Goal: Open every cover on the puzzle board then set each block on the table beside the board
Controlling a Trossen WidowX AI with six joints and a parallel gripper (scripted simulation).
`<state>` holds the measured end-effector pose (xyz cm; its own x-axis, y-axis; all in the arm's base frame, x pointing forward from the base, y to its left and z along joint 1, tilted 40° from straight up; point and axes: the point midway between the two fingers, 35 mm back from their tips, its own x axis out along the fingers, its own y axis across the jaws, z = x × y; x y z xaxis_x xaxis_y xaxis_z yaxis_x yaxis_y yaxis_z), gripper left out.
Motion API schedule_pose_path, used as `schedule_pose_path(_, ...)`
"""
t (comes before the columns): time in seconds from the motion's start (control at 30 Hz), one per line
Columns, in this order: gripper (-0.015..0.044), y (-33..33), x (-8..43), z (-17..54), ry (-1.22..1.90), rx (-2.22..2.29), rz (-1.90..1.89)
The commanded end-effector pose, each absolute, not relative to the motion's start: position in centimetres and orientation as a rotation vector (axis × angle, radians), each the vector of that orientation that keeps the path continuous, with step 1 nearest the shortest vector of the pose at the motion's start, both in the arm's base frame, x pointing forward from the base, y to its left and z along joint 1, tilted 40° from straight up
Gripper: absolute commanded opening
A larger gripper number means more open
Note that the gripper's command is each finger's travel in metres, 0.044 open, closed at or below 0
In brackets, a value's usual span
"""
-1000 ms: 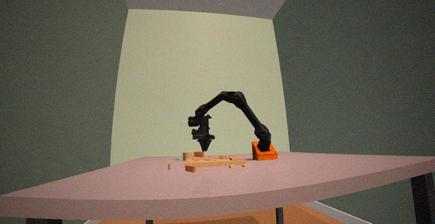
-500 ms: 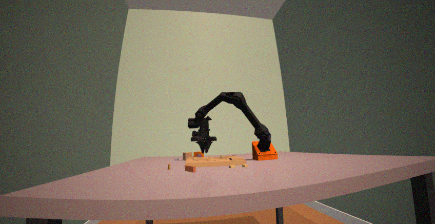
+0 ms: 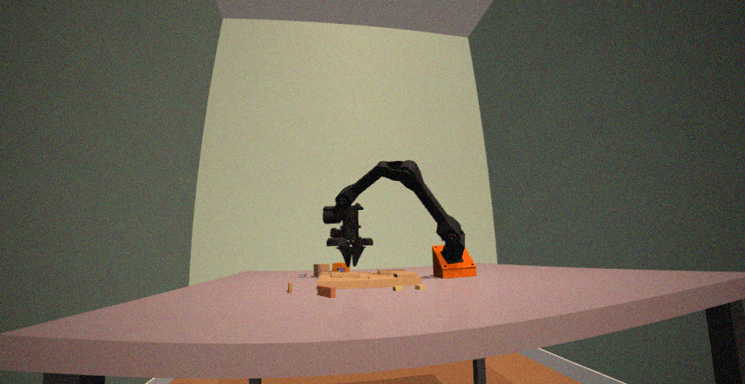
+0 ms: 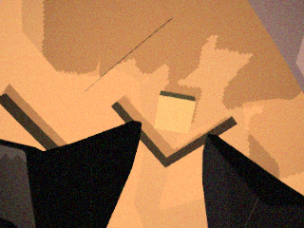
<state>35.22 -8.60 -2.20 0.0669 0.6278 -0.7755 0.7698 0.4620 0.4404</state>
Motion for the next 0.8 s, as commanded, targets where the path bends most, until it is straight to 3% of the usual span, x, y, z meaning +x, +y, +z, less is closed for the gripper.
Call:
schedule_pose_path(0.0, 0.0144, -8.55, 35.27, -2.2, 1.629, 1.243, -0.166)
schedule_pose_path(0.47, 0.0144, -8.31, 35.3, -2.49, 1.625, 1.214, -0.134)
schedule_pose_path(0.77, 0.0144, -7.84, 35.37, -3.06, 1.506, 0.734, 0.347)
